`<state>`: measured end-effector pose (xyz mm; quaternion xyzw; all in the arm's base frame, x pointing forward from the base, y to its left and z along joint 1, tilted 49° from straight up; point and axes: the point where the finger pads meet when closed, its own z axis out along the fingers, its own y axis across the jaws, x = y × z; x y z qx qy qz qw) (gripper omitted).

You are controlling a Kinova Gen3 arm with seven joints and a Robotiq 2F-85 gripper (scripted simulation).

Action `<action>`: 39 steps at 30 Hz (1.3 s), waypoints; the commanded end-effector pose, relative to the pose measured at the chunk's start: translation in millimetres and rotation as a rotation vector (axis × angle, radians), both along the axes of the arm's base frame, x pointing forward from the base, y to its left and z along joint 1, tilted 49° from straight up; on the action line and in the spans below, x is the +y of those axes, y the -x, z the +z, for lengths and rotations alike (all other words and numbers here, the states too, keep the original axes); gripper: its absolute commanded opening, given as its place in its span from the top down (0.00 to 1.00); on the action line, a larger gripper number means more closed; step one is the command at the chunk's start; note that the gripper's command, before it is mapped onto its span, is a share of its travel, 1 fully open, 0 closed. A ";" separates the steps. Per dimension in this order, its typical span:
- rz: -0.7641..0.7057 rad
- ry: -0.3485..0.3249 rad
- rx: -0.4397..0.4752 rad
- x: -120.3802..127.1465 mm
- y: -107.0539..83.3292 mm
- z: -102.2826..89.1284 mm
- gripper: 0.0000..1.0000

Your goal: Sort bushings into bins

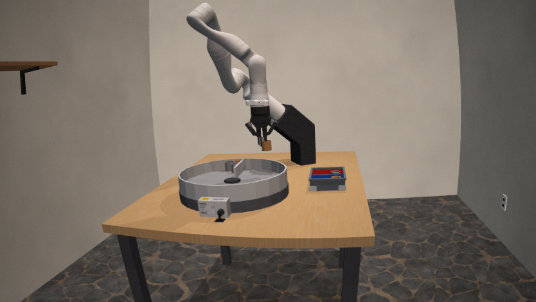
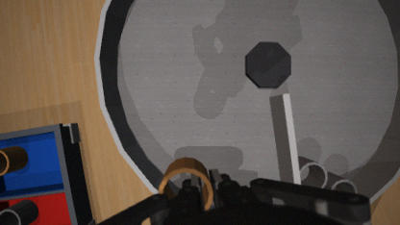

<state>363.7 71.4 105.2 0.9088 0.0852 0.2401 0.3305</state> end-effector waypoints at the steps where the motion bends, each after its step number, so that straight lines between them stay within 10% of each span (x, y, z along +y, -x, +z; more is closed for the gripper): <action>1: -0.002 0.015 0.000 13.2 -0.6 -14.9 1.00; 39: -0.002 0.014 -0.001 179.9 -2.6 -155.7 1.00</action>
